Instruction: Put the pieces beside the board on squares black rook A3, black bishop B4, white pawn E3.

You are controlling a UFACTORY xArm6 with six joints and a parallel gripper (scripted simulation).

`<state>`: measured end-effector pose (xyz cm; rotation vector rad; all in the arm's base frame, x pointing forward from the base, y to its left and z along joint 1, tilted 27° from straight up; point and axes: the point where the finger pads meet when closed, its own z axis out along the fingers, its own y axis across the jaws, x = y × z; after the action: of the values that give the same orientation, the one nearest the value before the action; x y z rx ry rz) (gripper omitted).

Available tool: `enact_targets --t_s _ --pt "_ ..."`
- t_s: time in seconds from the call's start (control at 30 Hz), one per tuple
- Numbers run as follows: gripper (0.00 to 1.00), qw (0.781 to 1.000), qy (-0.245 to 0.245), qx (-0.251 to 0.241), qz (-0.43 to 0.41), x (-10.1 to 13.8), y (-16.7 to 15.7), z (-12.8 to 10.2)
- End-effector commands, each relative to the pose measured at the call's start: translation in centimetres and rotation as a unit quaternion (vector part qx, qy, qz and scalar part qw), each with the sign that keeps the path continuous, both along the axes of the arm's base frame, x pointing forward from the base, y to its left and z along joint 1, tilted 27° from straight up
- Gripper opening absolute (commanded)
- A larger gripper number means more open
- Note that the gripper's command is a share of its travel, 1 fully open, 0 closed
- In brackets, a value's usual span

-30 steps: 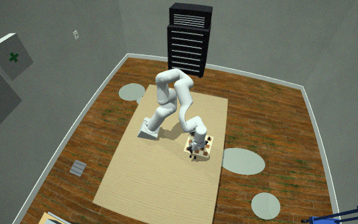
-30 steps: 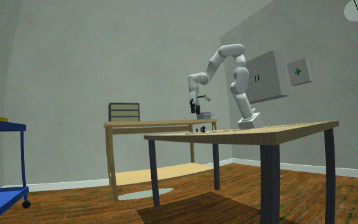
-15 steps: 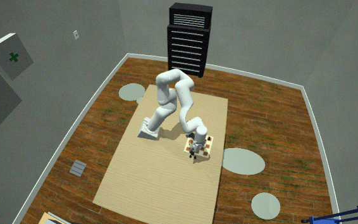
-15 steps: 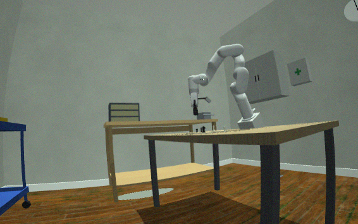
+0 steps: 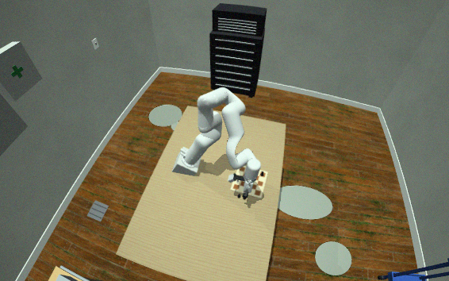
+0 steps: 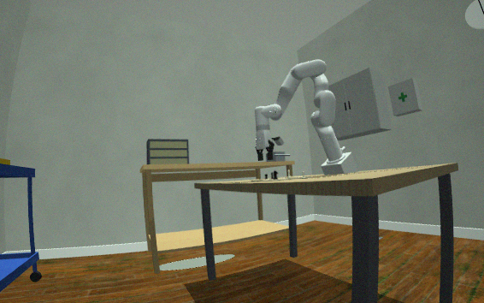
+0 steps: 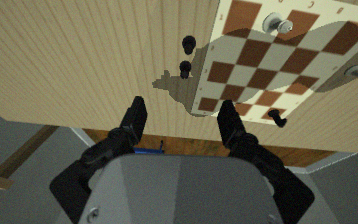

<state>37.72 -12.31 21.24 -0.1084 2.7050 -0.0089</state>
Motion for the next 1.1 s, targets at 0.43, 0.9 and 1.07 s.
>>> enact_targets --t_s 0.43,0.9,1.07 --pt "0.37 0.956 -0.027 -0.104 0.273 0.39 0.03 -0.55" --pt "0.37 0.956 -0.027 -0.104 0.273 0.39 0.03 -0.55" --pt "0.37 0.956 -0.027 -0.104 0.273 0.39 0.03 -0.55"
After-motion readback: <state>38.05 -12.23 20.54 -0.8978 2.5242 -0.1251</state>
